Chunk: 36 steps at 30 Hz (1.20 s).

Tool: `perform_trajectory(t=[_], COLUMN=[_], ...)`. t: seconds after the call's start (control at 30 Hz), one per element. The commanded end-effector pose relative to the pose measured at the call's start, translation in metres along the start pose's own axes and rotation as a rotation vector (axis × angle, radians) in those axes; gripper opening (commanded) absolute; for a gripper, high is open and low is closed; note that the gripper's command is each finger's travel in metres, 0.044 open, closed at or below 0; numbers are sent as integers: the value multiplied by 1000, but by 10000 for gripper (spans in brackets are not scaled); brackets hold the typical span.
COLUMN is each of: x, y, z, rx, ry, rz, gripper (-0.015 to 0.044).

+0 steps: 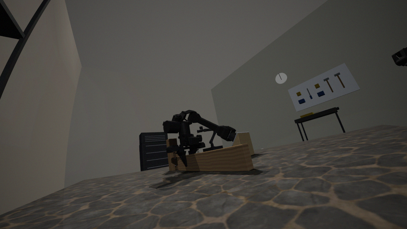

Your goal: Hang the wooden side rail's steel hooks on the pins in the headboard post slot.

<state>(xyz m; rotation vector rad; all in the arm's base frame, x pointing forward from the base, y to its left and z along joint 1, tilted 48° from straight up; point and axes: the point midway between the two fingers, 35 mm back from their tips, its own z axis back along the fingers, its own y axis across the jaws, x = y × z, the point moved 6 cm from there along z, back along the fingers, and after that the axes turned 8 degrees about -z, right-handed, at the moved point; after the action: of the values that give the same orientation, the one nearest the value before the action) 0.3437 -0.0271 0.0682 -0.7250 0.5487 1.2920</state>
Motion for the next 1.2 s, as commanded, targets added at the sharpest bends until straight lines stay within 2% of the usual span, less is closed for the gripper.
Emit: perform_trajectory(t=[0.0, 1.17], x=[0, 0], y=[0, 0], z=[1, 6], rx=[-4, -4], ry=[-1, -1], rz=[-22, -22], gripper=[0, 0])
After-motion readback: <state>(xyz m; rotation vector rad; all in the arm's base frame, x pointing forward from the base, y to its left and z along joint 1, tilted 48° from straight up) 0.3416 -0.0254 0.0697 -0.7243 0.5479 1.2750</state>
